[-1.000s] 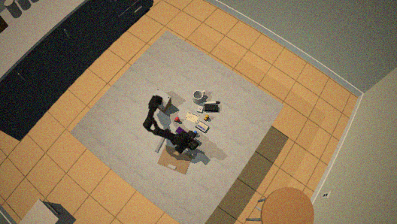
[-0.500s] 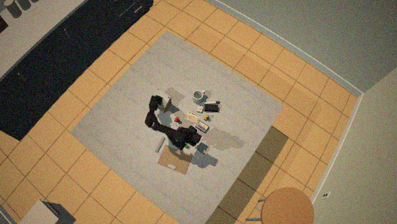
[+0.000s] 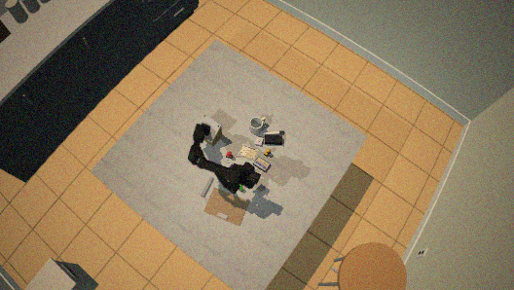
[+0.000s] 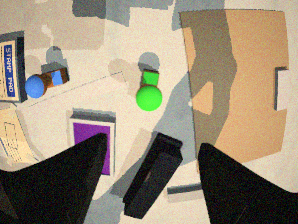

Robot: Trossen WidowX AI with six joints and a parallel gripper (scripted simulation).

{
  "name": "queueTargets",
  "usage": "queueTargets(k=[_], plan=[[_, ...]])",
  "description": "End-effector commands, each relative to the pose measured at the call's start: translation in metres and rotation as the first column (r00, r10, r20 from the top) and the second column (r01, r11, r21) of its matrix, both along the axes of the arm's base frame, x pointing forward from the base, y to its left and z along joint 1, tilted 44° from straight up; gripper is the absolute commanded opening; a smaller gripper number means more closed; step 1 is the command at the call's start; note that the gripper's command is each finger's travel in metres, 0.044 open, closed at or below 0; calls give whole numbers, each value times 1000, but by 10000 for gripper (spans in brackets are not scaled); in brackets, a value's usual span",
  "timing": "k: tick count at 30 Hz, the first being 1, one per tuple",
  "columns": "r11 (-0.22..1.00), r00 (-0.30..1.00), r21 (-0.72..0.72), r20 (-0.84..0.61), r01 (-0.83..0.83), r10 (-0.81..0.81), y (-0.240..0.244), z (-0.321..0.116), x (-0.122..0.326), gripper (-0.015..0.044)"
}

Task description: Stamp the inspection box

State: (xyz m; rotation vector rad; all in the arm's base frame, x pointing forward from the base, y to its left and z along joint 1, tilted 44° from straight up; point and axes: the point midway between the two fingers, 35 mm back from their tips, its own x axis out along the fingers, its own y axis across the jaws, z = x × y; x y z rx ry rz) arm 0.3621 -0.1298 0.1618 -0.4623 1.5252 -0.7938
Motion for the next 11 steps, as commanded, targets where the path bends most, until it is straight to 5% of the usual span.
queueTargets(k=[1, 11], plan=[[1000, 1000, 2, 2, 4, -4, 1, 0, 0, 251], [1000, 1000, 0, 0, 0, 0, 0, 0, 0, 251]])
